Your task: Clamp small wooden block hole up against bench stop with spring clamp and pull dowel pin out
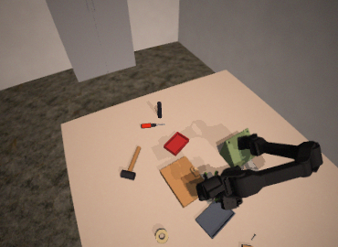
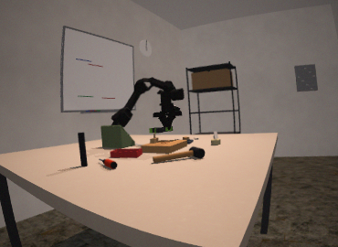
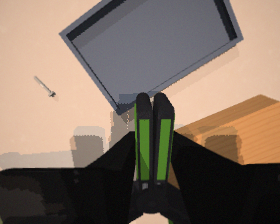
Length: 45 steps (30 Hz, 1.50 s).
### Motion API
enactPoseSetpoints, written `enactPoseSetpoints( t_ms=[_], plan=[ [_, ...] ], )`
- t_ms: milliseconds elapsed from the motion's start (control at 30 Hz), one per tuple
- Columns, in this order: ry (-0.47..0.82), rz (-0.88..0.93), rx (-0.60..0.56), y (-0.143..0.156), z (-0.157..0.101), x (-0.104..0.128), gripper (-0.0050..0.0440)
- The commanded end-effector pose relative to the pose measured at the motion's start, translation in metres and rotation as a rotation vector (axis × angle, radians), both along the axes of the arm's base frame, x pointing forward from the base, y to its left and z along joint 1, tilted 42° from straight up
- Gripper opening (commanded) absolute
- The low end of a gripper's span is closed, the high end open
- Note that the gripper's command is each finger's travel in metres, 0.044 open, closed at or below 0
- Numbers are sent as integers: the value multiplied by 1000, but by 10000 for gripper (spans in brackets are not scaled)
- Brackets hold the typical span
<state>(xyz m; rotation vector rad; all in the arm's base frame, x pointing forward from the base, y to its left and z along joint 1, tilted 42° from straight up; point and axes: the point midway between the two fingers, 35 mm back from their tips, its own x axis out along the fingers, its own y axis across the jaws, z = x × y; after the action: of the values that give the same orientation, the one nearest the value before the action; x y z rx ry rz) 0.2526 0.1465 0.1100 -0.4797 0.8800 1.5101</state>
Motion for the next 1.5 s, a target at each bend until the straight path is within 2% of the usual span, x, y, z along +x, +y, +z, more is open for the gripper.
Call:
enactPoseSetpoints(
  t_ms=[0,1467],
  plan=[
    [-12,19,2,1,-3,-1,0],
    [-185,217,44,14,-21,-6,0]
  ],
)
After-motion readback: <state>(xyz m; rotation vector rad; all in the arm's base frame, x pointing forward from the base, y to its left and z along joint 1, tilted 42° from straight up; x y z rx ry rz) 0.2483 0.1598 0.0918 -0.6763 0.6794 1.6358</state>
